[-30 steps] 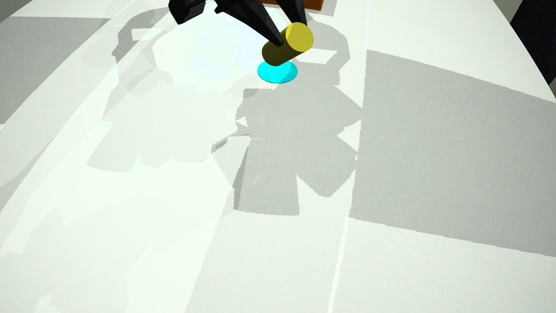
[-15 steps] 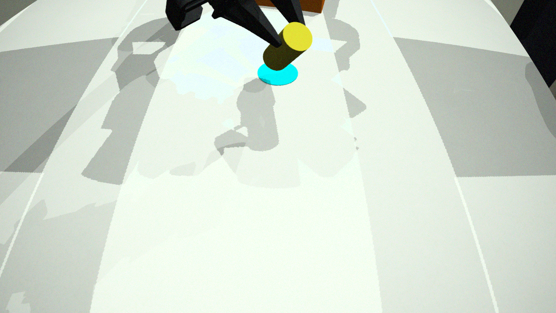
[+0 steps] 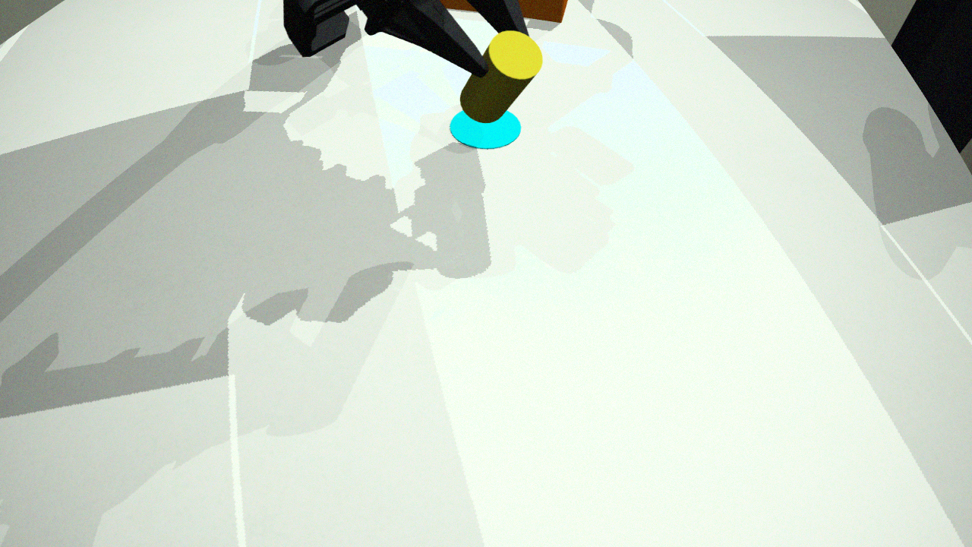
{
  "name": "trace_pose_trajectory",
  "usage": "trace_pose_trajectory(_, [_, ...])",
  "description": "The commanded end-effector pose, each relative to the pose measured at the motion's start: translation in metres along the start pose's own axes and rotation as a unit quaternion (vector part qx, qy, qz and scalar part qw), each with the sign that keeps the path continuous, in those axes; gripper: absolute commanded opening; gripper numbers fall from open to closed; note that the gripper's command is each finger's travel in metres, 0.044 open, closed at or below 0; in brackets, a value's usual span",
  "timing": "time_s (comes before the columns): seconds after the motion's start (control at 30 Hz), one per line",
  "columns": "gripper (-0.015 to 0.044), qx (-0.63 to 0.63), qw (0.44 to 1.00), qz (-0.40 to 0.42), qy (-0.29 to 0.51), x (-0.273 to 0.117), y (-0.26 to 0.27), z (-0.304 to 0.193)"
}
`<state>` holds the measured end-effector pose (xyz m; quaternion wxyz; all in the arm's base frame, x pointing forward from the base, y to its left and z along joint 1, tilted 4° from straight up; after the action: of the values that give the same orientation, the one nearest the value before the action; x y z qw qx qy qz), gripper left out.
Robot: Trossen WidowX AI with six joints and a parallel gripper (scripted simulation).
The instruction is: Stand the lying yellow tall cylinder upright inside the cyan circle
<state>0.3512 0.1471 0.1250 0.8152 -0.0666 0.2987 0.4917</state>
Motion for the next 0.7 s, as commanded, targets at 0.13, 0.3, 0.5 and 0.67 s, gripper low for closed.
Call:
trace_pose_trajectory(0.13, [0.0105,0.001,1.0,0.009,-0.021,-0.0028,-0.0004,-0.0043])
trace_pose_trajectory(0.3, [0.0105,0.0,0.999,0.014,-0.036,-0.0049,-0.001,-0.0063])
trace_pose_trajectory(0.5, [0.0105,-0.003,0.998,0.02,-0.052,-0.0077,-0.0014,-0.0088])
trace_pose_trajectory(0.67, [0.0105,-0.005,0.997,0.026,-0.066,-0.0102,-0.0015,-0.0109])
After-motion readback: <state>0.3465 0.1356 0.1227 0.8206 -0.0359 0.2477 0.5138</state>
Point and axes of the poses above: the point midway between the two fingers, 35 mm back from their tips, its own x axis out along the fingers, its own y axis across the jaws, z = x × y, the point moved 6 cm from there along -x, back along the fingers, and after that the axes turned 10 degrees about x, right-handed, at the moved point
